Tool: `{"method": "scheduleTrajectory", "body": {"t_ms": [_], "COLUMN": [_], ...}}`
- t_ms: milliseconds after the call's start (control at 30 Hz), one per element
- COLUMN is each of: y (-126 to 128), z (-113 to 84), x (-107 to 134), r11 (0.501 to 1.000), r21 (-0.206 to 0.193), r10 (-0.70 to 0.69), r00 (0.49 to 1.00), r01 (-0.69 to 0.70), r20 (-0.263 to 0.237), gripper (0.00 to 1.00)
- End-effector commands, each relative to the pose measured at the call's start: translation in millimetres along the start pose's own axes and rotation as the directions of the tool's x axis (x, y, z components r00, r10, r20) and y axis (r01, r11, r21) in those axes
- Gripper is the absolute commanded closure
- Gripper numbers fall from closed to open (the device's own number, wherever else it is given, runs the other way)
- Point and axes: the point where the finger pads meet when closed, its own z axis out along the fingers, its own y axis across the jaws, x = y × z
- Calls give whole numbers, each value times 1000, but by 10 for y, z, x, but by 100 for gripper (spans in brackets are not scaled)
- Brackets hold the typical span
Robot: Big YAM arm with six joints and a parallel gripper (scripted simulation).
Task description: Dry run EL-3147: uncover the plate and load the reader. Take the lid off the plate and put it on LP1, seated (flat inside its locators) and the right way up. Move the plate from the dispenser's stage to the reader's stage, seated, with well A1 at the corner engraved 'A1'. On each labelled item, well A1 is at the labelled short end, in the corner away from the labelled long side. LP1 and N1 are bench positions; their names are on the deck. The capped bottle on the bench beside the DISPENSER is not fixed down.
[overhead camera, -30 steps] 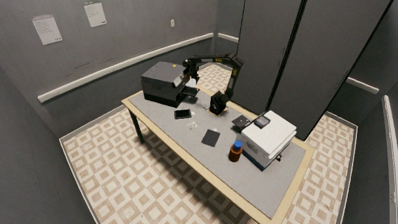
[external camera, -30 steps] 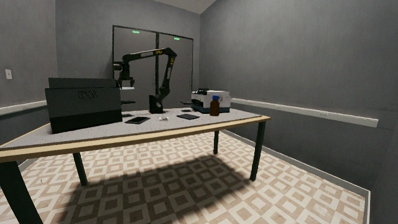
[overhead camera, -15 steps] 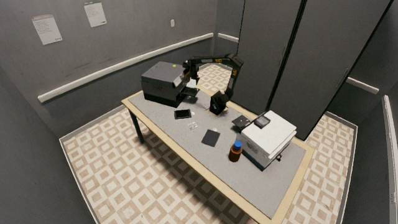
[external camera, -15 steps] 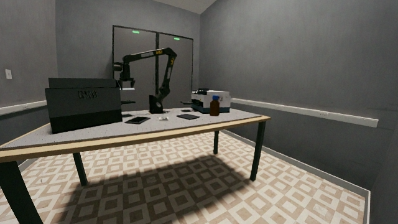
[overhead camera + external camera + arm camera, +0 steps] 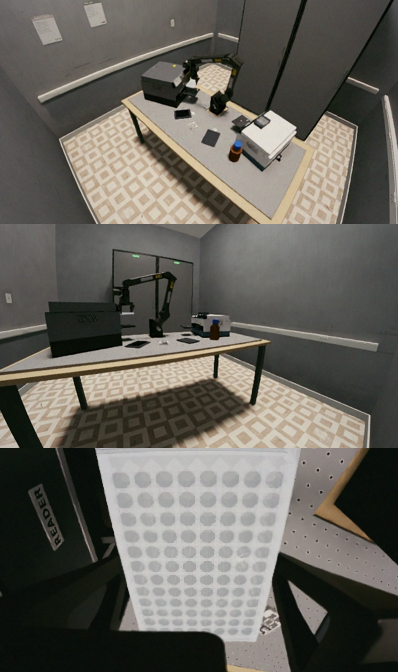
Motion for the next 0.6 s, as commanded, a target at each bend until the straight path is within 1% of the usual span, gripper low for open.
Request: {"method": "scheduleTrajectory", "body": {"t_ms": [0,33,100,167,233,300,367,500,567], "y": [17,17,-27,-28,17,52,53,79,91], "z": [-35,-35,-3,76,81,54,24,-93,-110], "x": [36,36,36,20,10,8,5,8,6], "r11": [1000,1000,1000,1000,1000,1000,1000,999,999], "r21": [-20,-20,-6,-1,-4,-12,-12,-32,-36], "r10": [-23,-23,-20,-19,-19,-20,-19,-19,-19], "r00": [1000,1000,1000,1000,1000,1000,1000,1000,1000], "r01": [23,23,20,19,19,20,19,19,19], "r20": [15,15,11,10,10,11,10,11,11], "gripper": [14,14,14,14,14,14,14,14,14]}}
